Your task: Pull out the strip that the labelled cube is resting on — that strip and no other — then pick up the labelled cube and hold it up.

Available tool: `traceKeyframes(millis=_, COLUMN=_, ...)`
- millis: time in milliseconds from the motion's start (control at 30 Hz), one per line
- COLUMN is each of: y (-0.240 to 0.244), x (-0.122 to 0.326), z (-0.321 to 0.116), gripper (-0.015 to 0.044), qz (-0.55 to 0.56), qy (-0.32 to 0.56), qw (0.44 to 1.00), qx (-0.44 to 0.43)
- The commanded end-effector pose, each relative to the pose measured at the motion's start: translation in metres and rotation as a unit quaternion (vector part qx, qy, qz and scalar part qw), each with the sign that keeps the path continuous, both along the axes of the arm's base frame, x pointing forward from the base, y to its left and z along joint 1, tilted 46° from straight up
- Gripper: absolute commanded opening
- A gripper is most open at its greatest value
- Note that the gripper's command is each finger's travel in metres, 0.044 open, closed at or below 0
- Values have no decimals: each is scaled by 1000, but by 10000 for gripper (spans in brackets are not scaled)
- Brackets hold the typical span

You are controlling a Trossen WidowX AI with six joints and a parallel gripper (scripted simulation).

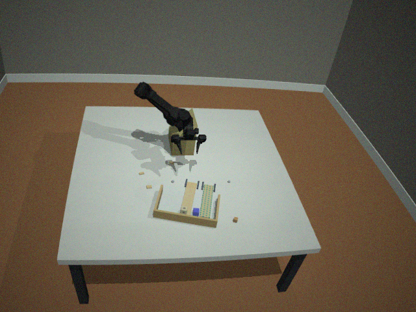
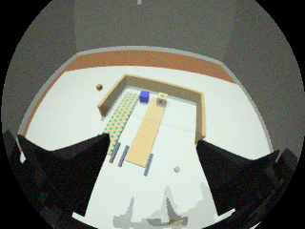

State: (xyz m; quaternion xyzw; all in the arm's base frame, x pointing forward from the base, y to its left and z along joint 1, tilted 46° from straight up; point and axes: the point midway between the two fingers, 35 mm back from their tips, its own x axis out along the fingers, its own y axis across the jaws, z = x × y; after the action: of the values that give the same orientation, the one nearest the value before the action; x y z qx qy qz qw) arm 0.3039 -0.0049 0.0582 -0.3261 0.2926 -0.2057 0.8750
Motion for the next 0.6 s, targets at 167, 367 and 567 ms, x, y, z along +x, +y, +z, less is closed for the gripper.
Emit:
traceKeyframes(millis=167, y=4, x=3, z=0, gripper=400, qz=12, qy=11, qw=1000, qx=-12)
traceKeyframes(millis=367, y=4, x=3, z=0, gripper=400, qz=12, qy=11, qw=1000, qx=-12)
traceKeyframes(millis=567, y=-1, x=26, z=-16, gripper=269, qz=-33, qy=52, qw=998, qx=18)
